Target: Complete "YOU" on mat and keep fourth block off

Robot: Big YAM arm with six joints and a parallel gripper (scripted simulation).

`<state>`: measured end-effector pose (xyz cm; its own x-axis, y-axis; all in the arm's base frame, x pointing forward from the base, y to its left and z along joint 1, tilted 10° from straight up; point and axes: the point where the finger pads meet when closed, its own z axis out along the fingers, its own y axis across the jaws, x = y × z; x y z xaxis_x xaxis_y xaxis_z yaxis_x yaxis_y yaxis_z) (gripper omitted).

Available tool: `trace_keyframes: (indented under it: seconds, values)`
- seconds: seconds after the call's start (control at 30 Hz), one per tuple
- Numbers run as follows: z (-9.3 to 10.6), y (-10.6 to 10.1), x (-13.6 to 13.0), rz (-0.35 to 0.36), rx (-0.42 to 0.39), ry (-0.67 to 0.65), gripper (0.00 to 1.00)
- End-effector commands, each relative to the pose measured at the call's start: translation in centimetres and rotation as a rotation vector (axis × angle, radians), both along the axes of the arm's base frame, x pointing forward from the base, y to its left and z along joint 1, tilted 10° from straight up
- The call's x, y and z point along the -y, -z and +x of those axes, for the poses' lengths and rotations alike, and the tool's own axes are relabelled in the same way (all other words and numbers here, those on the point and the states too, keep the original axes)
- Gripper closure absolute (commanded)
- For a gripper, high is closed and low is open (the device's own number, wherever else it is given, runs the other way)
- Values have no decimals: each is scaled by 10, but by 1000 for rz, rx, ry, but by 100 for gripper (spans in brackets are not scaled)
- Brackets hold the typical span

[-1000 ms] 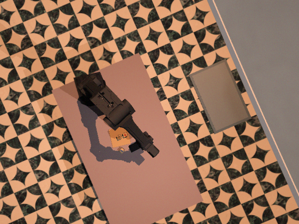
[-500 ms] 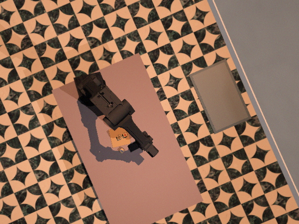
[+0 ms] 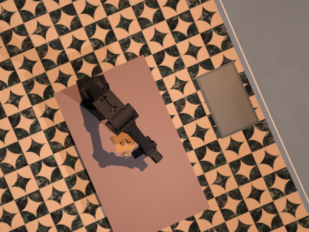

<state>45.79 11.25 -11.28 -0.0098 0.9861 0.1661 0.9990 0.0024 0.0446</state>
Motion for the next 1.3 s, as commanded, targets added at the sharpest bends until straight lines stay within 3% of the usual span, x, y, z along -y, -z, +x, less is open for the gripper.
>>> trace_keyframes:
  seconds: [0.0,0.13,0.2,0.4,0.7,0.77,0.8,1.27]
  values:
    - [11,-11,17,-2,63,-110,75]
    - [10,-12,31,-14,99,-269,75]
    - [10,-12,31,-14,99,-269,75]
    - [1,-4,58,-39,147,-592,75]
    - [-17,2,106,-76,179,-971,75]
    - [-17,2,106,-76,179,-971,75]
    - [-19,3,112,-82,192,-1066,75]
    - [-63,17,177,-105,220,-1656,75]
